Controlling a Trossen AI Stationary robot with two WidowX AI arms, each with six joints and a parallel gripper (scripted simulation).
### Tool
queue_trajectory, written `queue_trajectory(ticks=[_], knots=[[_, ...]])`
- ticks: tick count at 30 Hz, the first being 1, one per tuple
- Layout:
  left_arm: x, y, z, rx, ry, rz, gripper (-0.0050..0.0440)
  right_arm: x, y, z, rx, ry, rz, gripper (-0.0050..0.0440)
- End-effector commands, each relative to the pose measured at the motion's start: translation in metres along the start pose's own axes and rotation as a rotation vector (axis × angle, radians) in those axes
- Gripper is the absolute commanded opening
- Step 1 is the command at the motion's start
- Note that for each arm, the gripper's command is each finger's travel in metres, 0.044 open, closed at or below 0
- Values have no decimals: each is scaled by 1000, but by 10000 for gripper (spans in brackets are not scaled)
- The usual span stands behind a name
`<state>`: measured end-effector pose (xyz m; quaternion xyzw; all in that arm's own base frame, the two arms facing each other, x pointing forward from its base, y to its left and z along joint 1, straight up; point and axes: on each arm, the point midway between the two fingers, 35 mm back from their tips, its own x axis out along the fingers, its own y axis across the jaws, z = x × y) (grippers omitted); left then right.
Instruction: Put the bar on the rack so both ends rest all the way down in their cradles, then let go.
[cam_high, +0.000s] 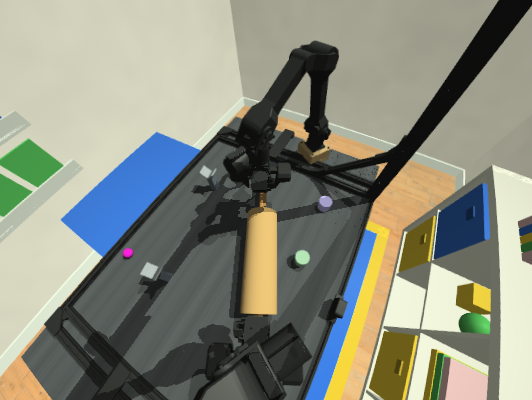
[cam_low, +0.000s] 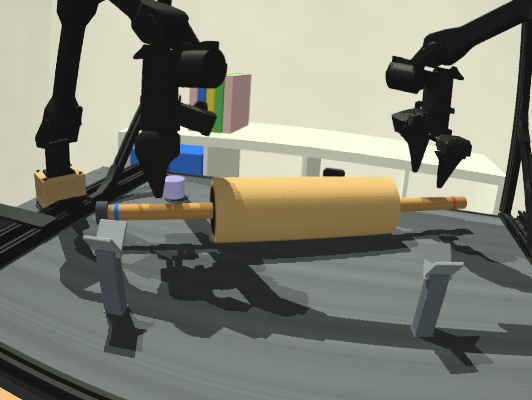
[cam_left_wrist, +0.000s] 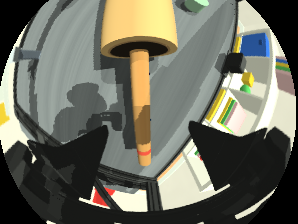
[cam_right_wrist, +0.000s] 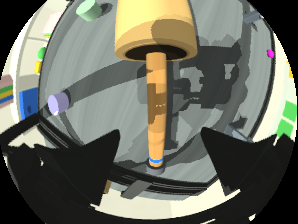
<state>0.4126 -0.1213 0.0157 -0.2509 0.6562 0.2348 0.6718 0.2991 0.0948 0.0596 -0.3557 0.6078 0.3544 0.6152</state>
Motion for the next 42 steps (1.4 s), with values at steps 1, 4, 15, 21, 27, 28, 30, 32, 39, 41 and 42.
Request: queue_trajectory(ticks=[1, 4, 15, 21, 27, 28, 30, 32, 39, 41, 42], knots=[[17, 5, -2, -1, 13, 28, 440, 10, 1, -1, 1, 9, 6, 440], [22, 5, -2, 0, 13, 28, 440, 15, 1, -1, 2, 9, 6, 440], [36, 6, -3, 1, 13, 29, 440, 30, 2, -2, 2, 8, 6, 440], [46, 7, -3, 2, 13, 29, 440, 39, 3, -3, 2, 8, 7, 440], [52, 7, -4, 2, 13, 29, 440, 45, 3, -3, 3, 8, 7, 440], [52, 8, -4, 2, 13, 29, 440, 45, 3, -3, 3, 8, 7, 440], [52, 8, -4, 2, 13, 29, 440, 45, 3, -3, 3, 8, 7, 440], [52, 8, -4, 2, 13, 29, 440, 45, 3, -3, 3, 8, 7, 440], [52, 8, -4, 2, 13, 29, 440, 45, 3, -3, 3, 8, 7, 440], [52, 8, -4, 2, 13, 29, 440, 45, 3, -3, 3, 8, 7, 440], [52, 8, -4, 2, 13, 29, 440, 45, 3, -3, 3, 8, 7, 440]])
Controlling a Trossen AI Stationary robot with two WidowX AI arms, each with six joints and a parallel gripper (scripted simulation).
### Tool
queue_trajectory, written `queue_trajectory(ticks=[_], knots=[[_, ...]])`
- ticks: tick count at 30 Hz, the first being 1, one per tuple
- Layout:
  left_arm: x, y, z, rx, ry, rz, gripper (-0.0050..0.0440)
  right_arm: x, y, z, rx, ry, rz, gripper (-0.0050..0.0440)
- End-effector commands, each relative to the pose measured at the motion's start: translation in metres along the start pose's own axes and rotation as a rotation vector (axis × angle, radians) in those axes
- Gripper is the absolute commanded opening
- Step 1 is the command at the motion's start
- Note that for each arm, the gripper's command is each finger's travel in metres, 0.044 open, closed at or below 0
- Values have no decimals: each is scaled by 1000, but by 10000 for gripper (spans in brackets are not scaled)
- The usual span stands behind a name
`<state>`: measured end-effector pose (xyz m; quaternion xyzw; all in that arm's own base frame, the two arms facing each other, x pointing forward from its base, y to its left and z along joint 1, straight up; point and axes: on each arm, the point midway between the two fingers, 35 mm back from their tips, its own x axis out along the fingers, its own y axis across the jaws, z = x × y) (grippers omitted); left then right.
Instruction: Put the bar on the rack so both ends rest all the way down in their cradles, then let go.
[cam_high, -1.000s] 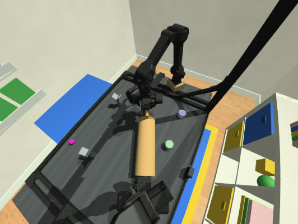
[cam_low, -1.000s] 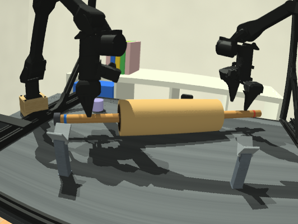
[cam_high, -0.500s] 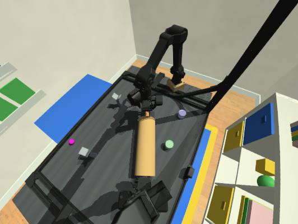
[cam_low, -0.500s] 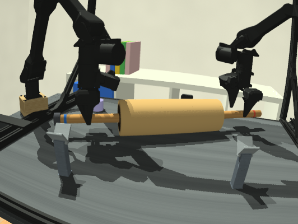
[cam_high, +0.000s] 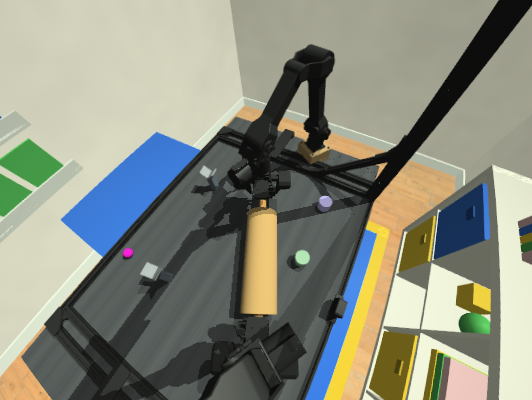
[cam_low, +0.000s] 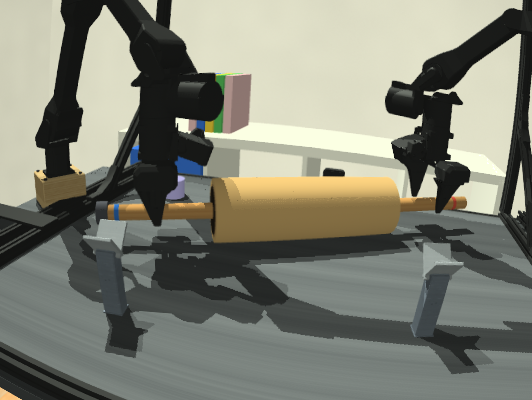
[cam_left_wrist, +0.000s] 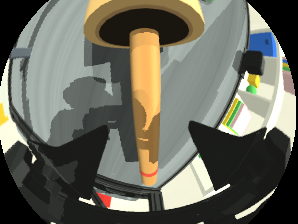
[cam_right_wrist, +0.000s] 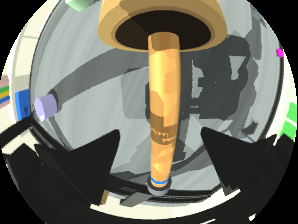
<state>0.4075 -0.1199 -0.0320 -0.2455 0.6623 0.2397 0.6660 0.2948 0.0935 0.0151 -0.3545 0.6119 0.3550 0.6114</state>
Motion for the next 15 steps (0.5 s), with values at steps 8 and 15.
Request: queue_trajectory(ticks=[8, 15], knots=[[1, 0, 0, 0, 0, 2, 296, -1, 0, 1, 0, -2, -2, 296], [1, 0, 0, 0, 0, 2, 169, -1, 0, 1, 0, -2, -2, 169]])
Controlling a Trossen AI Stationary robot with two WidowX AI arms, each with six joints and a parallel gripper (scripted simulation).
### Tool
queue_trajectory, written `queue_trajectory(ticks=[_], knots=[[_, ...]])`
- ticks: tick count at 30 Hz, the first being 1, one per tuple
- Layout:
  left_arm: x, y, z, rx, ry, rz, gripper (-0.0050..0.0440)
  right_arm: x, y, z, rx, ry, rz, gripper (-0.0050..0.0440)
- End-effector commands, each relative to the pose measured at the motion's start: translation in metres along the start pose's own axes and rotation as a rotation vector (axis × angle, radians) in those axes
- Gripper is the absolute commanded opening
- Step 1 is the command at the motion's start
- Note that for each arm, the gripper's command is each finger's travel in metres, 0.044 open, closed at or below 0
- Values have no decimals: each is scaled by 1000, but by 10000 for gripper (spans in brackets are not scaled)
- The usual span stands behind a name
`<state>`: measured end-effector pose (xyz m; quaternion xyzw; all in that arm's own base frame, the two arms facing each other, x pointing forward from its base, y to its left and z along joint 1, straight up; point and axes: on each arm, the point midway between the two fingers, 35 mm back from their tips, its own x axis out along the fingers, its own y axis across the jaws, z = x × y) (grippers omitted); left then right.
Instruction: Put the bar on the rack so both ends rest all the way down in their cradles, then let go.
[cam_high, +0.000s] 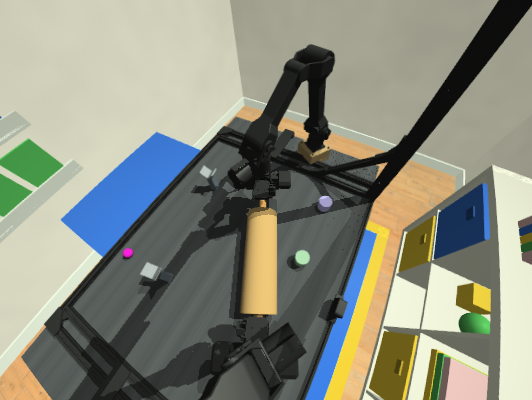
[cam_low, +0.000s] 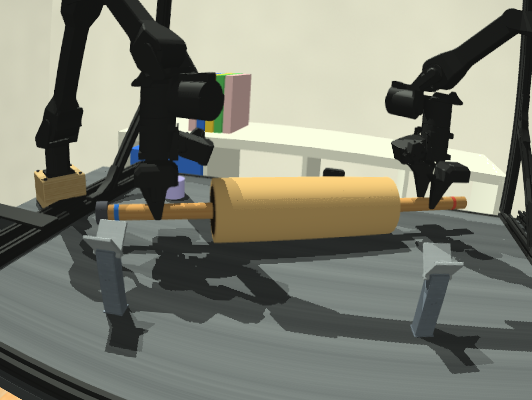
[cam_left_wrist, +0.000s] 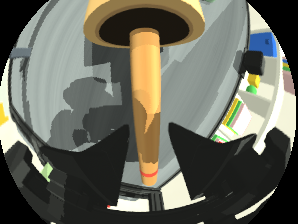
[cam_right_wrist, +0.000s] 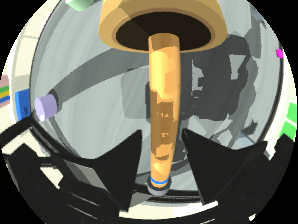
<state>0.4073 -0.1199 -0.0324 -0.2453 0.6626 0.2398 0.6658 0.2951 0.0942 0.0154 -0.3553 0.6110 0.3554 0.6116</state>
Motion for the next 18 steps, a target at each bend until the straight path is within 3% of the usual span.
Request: queue_trajectory(ticks=[1, 14, 18], knots=[[0, 0, 0, 0, 0, 1, 163, -1, 0, 0, 1, -1, -1, 163], [0, 0, 0, 0, 0, 1, 89, -1, 0, 0, 1, -1, -1, 89], [-5, 1, 0, 1, 3, 7, 0, -7, -1, 1, 4, -1, 2, 0]])
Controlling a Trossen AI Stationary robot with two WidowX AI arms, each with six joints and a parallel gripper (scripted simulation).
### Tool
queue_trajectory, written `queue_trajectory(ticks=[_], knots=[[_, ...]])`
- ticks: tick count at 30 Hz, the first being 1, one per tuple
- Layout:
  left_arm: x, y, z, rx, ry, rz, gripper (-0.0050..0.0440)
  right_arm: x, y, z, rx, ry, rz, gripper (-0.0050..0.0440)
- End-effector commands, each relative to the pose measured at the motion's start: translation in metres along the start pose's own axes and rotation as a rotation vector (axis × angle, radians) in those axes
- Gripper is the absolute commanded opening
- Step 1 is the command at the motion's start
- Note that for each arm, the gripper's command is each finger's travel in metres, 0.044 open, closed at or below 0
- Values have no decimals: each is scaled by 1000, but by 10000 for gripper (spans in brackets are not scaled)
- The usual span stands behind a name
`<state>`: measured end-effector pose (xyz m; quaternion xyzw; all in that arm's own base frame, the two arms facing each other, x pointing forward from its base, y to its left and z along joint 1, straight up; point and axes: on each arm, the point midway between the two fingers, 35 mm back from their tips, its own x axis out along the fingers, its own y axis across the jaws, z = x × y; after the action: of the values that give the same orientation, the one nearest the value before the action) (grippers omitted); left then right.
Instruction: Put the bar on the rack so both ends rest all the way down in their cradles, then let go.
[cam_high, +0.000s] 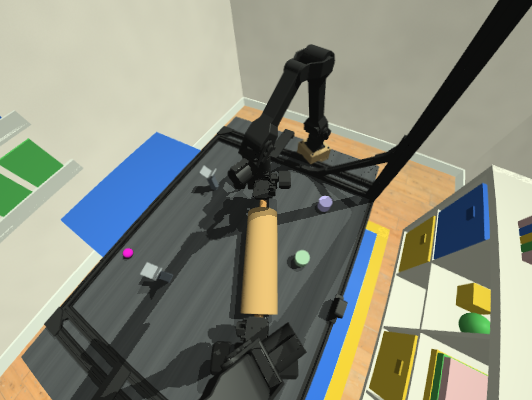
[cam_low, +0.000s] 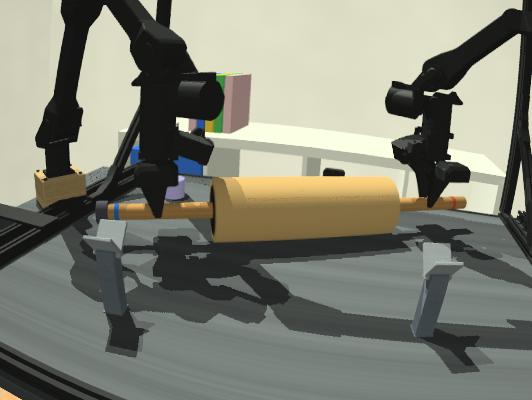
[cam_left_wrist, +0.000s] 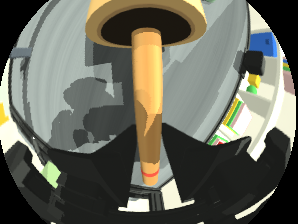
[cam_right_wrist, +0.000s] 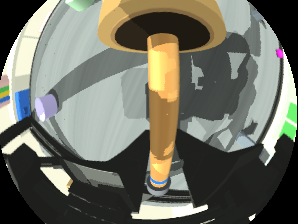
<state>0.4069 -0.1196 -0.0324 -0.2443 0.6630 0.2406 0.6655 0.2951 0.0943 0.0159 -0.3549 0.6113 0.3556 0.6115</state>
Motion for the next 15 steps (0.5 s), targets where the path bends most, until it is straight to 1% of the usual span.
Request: queue_trajectory(ticks=[1, 2, 3, 9, 11, 15], knots=[[-5, 0, 0, 1, 3, 5, 0, -7, -1, 1, 3, -1, 1, 0], [-5, 0, 0, 1, 3, 5, 0, -7, -1, 1, 3, -1, 1, 0], [-14, 0, 0, 0, 3, 5, 0, -16, -2, 1, 2, -1, 0, 0], [-79, 0, 0, 1, 2, 6, 0, -81, -1, 1, 3, 0, -1, 0], [-86, 0, 0, 1, 2, 6, 0, -88, -1, 0, 3, 1, -1, 0], [-86, 0, 0, 1, 2, 6, 0, -88, -1, 0, 3, 1, -1, 0]])
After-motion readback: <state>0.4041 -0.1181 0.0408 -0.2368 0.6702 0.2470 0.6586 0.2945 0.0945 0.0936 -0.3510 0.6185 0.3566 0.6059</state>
